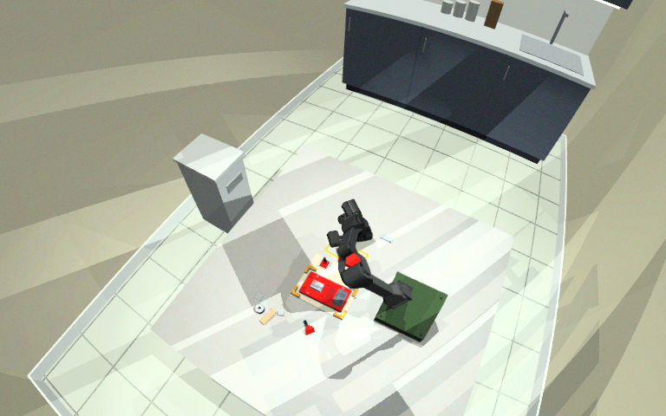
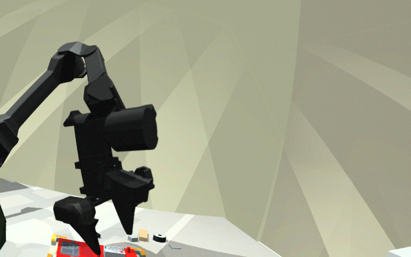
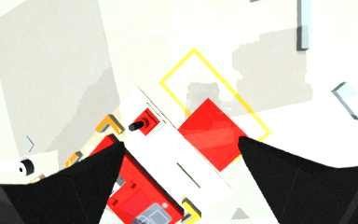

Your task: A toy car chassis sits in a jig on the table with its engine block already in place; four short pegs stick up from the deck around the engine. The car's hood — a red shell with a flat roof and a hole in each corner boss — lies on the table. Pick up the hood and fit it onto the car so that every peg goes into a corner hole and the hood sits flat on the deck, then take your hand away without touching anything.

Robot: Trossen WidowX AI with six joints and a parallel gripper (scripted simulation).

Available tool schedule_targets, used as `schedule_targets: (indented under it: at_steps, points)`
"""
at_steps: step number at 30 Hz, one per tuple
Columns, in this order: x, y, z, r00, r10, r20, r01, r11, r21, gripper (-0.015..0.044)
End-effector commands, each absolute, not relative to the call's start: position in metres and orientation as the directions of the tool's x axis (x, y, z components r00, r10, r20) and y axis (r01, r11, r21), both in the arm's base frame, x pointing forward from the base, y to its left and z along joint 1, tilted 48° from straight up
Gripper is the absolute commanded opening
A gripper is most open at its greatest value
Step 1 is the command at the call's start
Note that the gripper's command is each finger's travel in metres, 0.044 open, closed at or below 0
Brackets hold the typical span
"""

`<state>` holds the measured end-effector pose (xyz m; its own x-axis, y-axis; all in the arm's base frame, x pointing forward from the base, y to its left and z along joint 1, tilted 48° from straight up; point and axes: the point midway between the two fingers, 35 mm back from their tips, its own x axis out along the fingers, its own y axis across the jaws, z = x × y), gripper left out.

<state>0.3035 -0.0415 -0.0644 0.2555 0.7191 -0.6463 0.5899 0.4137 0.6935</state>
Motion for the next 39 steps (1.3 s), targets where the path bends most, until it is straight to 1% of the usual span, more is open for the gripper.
schedule_targets:
  at_steps: [1, 4, 39]
  points:
    - [0.276, -0.009, -0.109, -0.047, 0.732, -0.680, -0.089, 0.675, 0.733, 0.0440]
    - [0.275, -0.008, -0.111, -0.058, 0.731, -0.679, -0.145, 0.667, 0.731, 0.0440]
    - [0.273, 0.003, -0.117, -0.058, 0.731, -0.680, -0.144, 0.668, 0.730, 0.0440]
